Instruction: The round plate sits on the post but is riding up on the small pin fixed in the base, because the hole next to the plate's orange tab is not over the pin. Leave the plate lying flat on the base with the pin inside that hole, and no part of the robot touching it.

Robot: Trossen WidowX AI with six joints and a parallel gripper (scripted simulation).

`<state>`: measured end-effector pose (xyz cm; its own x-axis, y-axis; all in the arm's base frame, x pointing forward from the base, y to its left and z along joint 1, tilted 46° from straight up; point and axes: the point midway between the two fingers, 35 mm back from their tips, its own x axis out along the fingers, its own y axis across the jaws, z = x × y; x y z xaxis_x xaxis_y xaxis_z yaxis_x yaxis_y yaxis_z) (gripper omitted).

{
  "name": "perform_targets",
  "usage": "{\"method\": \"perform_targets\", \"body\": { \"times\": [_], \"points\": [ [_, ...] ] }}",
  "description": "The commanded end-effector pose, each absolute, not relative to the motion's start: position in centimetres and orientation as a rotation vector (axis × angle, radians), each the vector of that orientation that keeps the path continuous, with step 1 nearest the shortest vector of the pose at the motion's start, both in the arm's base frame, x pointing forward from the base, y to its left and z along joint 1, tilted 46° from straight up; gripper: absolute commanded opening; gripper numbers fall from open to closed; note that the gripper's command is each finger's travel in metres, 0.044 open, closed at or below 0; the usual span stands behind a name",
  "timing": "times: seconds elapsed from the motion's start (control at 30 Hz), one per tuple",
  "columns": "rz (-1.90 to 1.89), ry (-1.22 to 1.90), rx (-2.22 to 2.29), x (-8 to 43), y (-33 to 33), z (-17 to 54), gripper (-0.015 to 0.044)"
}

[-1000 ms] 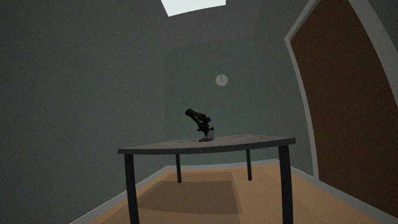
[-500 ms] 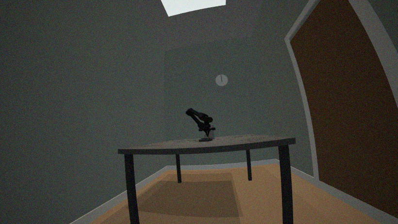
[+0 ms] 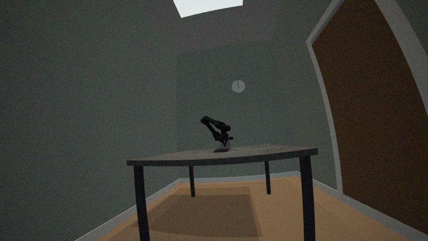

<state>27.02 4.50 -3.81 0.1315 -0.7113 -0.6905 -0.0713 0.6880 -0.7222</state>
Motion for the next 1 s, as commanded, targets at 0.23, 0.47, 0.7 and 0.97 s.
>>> {"method": "perform_targets", "body": {
  "times": [0.23,0.47,0.7,0.97],
  "points": [
    [-0.529,1.379,-0.703,28.1,5.5,-4.3,0.0000],
    [-0.529,1.379,-0.703,28.7,5.9,-4.5,0.0000],
    [-0.529,1.379,-0.703,29.1,6.1,-4.5,0.0000],
    [-0.529,1.379,-0.703,29.5,6.2,-4.5,0.0000]
  ]
}}
